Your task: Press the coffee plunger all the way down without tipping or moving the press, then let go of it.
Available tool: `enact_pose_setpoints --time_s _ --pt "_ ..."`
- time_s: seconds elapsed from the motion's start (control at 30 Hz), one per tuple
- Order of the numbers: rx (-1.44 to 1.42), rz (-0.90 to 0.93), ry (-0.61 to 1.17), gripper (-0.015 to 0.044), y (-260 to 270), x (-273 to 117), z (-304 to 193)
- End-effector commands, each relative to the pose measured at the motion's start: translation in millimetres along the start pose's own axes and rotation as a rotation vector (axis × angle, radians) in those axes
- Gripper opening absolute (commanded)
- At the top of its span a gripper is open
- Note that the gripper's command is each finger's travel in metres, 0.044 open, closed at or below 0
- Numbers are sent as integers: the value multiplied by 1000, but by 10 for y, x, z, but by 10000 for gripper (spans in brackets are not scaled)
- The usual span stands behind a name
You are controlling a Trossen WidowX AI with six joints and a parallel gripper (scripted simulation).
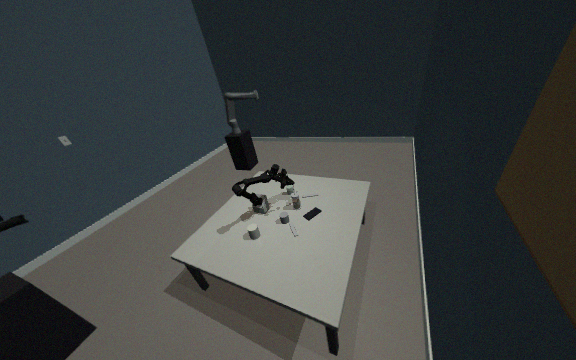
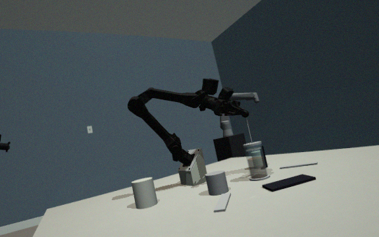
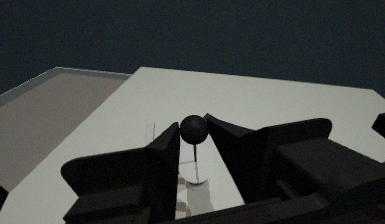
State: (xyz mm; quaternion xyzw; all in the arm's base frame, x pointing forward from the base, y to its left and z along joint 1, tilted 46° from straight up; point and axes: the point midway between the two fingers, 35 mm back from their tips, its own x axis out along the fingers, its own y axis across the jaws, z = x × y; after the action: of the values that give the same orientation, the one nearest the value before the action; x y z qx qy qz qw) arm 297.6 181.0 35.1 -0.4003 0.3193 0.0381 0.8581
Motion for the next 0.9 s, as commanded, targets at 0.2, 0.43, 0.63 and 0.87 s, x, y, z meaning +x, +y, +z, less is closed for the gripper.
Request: enact_pose_setpoints --time_s 0.2,0.43,0.63,0.87 --pt "-5 5 7 124 23 113 -141" --pt "-4 6 8 124 31 189 -230" --pt "-4 6 8 124 36 253 -307" --pt "-4 6 8 124 38 326 -400"
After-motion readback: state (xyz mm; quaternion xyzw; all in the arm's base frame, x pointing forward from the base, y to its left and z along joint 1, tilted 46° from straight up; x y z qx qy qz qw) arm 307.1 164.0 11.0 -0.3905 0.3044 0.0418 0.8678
